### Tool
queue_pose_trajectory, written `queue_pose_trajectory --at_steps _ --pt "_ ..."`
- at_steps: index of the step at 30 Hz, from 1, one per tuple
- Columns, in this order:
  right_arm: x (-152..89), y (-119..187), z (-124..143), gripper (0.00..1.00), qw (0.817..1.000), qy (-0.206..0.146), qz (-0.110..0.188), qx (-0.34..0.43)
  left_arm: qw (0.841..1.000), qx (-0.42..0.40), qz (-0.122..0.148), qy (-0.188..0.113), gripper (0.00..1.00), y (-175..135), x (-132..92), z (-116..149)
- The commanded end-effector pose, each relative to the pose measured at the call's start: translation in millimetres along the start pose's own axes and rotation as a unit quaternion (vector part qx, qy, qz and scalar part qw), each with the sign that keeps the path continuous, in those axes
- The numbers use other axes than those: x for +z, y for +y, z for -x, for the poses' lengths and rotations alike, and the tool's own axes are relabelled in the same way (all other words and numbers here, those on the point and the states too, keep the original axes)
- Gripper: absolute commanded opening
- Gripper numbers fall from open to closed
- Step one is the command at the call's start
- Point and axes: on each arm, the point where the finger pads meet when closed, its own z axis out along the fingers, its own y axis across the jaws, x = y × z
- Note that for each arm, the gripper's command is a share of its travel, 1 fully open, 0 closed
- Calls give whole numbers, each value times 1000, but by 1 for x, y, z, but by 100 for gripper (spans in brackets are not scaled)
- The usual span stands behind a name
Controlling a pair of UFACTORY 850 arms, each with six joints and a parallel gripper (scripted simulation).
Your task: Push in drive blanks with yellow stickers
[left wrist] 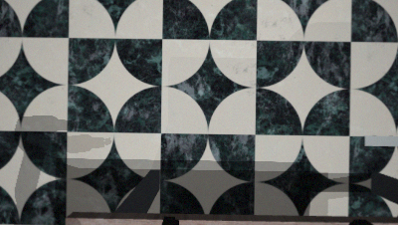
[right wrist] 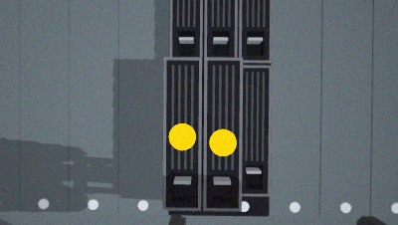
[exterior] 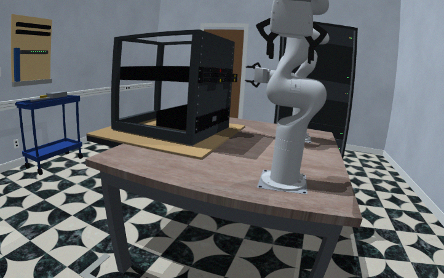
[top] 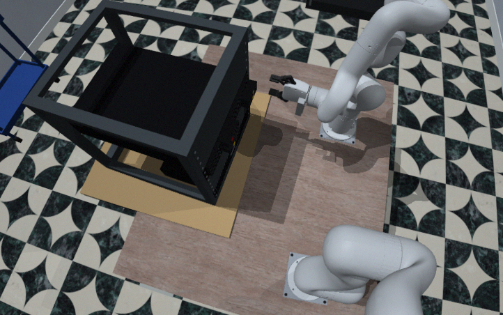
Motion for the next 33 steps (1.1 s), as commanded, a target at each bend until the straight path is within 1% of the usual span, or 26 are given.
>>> queue_pose_trajectory --at_steps 1,12,33 --pt "9 2 8 100 1000 3 0 1 1000 0 0 1 100 0 -1 0" --pt "18 4 19 100 1000 3 1 1 1000 0 0 1 100 0 -1 0" --pt "19 4 19 100 1000 3 1 1 1000 0 0 1 100 0 -1 0"
